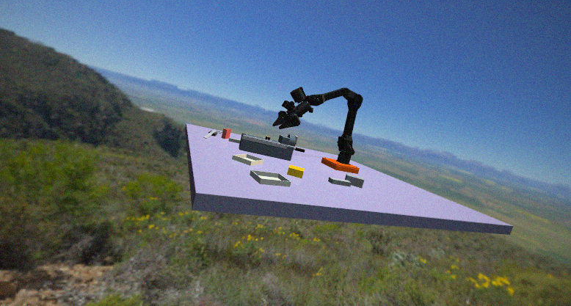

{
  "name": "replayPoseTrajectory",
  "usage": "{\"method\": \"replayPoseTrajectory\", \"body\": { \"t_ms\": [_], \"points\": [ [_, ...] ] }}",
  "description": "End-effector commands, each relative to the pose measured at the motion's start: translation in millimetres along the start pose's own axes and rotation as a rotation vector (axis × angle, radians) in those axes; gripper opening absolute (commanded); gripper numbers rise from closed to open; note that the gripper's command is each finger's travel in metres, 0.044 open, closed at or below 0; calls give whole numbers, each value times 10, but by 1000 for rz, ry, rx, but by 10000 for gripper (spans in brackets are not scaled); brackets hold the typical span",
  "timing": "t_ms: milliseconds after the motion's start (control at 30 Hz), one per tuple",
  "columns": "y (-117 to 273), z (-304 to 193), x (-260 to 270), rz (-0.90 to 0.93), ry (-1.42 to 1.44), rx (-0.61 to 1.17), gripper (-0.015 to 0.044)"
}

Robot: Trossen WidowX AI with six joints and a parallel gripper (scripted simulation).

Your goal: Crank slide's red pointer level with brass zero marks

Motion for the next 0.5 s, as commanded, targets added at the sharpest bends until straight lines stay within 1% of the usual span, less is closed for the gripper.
{"method": "replayPoseTrajectory", "body": {
  "t_ms": [0,200,300,467],
  "points": [
    [91,99,-28,1,2,-5,440],
    [351,320,-91,-1,0,-4,440],
    [380,307,-63,-4,-5,-2,440],
    [593,187,138,-27,-40,9,440]
  ]
}}
Point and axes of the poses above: the point midway between the two fingers, 35 mm back from their tips, its own y axis back along the fingers, its own x axis across the jaws, z = x × y, the point moved 9 cm from there along y, back along the fingers, and after that the axes turned 14 degrees about y, right-handed, at the moved point
